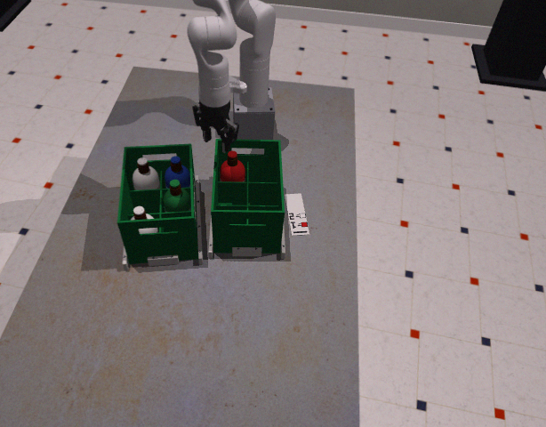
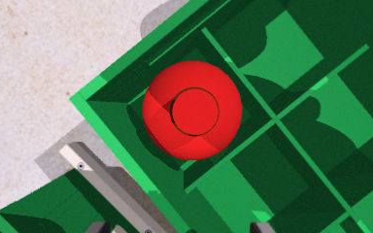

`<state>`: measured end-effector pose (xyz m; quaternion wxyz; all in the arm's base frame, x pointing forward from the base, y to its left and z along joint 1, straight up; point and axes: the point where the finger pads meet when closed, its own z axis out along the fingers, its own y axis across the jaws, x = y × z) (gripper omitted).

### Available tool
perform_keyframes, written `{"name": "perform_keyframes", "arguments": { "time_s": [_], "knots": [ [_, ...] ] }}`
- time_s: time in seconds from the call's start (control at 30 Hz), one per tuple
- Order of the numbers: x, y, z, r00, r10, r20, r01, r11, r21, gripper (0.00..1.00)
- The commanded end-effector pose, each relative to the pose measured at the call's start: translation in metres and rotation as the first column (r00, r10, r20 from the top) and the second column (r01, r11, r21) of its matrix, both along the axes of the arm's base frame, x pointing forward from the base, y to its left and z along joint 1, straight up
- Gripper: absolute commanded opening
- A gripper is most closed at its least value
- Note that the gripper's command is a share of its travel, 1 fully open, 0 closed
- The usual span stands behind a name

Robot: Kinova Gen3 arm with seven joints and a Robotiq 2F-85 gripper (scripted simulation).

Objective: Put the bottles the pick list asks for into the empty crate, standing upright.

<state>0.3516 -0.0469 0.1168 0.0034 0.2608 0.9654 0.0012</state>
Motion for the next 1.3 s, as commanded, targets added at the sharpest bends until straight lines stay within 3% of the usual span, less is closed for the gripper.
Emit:
{"name": "perform_keyframes", "arguments": {
  "time_s": [0.0, 1.27],
  "knots": [
    [0.013, -0.009, 0.0, 1.0, 0.0, 0.0, 0.0, 1.0, 0.0, 0.67],
    [0.142, -0.111, 0.001, 1.0, 0.0, 0.001, 0.0, 1.0, 0.0, 0.67]
  ]
}}
